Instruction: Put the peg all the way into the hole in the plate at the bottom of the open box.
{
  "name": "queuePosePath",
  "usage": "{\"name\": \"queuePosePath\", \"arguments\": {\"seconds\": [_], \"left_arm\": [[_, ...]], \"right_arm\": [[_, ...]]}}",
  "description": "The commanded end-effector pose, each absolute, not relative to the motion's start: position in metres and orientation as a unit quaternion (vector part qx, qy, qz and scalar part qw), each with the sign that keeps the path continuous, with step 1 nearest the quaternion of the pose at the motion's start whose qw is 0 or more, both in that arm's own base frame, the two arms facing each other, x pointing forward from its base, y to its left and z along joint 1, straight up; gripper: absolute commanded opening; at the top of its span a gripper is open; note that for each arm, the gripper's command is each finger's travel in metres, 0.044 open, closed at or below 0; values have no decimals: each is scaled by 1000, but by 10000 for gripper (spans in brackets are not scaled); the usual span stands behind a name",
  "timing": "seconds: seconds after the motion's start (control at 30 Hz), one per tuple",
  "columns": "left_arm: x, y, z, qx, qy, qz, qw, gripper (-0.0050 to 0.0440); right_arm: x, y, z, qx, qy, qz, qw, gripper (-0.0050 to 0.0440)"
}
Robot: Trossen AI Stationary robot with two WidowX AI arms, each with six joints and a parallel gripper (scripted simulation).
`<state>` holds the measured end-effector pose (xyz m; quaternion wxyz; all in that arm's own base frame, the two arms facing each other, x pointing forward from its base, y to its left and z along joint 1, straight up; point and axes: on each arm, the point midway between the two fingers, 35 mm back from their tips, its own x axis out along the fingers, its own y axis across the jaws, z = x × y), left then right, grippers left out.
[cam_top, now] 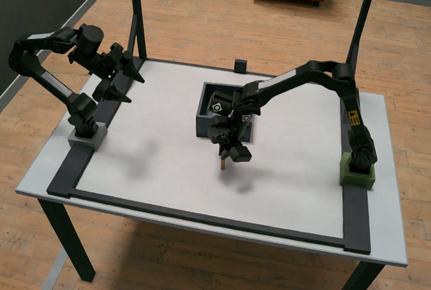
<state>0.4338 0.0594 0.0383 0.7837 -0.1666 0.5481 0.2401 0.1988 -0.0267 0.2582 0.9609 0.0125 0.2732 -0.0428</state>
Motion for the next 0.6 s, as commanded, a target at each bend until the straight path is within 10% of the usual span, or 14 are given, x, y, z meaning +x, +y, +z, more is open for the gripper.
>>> {"name": "queuePosePath", "arguments": {"seconds": [0.0,0.57], "left_arm": [[441,60,73,-171,526,234,799,27],[459,4,139,-174,514,221,811,27]], "right_arm": [[198,-27,261,11,270,-43,962,440],[202,-18,255,-24,296,30,954,440]]}}
